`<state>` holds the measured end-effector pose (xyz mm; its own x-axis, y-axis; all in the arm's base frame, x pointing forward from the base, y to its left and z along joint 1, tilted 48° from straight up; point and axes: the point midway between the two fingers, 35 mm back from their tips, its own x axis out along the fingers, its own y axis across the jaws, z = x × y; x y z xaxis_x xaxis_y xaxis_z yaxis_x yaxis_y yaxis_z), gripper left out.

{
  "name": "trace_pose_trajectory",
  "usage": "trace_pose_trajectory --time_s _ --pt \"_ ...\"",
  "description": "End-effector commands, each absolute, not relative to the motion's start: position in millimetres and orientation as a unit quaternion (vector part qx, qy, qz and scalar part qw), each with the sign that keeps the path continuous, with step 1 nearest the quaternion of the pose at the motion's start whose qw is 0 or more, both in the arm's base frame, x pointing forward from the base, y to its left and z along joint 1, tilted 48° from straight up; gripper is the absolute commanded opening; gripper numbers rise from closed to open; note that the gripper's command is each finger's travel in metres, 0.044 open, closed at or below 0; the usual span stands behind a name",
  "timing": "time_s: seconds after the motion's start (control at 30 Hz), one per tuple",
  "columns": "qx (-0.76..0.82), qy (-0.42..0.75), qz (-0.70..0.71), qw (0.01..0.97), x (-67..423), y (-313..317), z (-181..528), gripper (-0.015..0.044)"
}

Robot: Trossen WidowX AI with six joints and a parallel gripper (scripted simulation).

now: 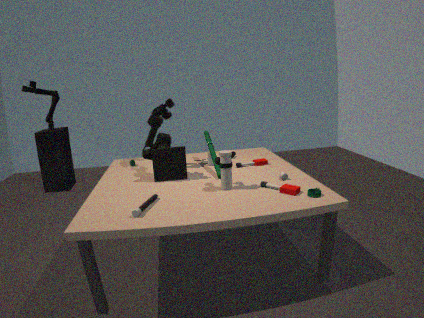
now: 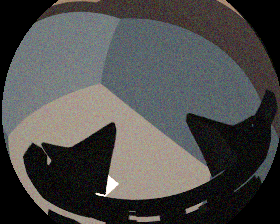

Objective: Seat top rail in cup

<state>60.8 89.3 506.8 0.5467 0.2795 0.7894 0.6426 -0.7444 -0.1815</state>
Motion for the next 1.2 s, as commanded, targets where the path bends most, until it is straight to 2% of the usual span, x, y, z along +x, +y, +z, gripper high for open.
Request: trace_pose_trajectory --time_s 0.0,0.03,0.3,0.63,0.77,0.9,1.17 --pt "-0.847 -0.271 -0.390 0.239 62.0 86.7 507.3 0.0426" --pt "-0.845 -0.267 -0.385 0.257 65.5 78.9 508.9 0.0440" --pt "-0.763 -0.199 -0.305 0.535 129.4 -37.7 503.7 0.0440" --pt "-0.619 -0.110 -0.201 0.751 207.3 -130.8 441.7 0.0440" --pt "-0.513 -0.050 -0.146 0.844 242.8 -161.7 396.4 0.0440" --pt "-0.404 0.013 -0.096 0.910 272.1 -179.9 346.9 0.0440" --pt "-0.170 0.155 0.012 0.973 310.8 -189.1 239.4 0.0440"
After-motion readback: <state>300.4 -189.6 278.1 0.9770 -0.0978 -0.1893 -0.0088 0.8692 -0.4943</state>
